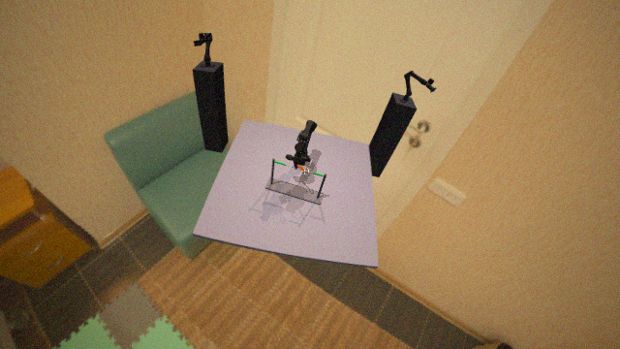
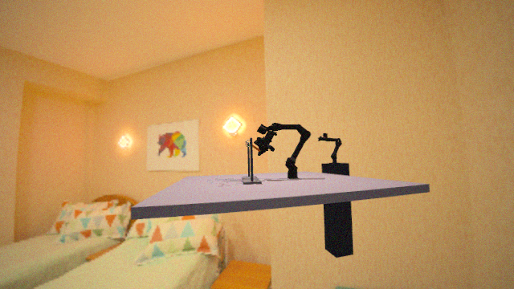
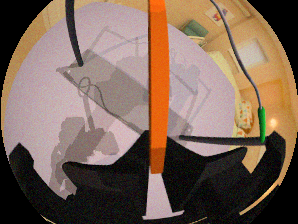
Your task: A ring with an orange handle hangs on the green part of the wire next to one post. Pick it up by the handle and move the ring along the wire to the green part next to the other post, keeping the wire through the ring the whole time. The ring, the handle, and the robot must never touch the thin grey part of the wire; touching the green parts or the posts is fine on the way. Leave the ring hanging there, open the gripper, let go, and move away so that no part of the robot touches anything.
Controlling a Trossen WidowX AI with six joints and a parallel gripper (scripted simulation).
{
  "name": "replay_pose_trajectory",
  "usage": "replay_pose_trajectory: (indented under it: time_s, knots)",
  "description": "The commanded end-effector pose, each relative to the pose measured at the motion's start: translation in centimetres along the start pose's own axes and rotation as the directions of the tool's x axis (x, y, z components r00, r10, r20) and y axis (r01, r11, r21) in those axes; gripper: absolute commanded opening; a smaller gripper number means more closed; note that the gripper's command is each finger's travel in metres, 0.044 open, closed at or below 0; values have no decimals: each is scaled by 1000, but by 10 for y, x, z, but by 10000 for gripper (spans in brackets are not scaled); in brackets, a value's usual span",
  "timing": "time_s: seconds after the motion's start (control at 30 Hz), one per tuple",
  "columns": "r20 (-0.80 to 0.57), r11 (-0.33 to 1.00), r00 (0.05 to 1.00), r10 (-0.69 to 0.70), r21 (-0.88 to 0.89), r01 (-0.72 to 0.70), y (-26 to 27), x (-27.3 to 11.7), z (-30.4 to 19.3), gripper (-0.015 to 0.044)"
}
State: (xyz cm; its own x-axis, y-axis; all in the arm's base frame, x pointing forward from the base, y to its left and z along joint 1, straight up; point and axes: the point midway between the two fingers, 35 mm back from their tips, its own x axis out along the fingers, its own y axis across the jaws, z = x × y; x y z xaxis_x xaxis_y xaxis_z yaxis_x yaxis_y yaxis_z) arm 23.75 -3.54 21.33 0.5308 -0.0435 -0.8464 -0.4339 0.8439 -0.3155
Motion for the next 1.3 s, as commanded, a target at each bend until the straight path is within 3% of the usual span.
replay_pose_trajectory:
  time_s: [0.0,0.7,1.27]
  knots:
    - [26,997,1000,-9,78,7,14,3,0,-150]
    - [200,897,970,-137,441,36,75,35,25,-150]
    - [412,781,845,-342,624,12,109,72,64,-150]
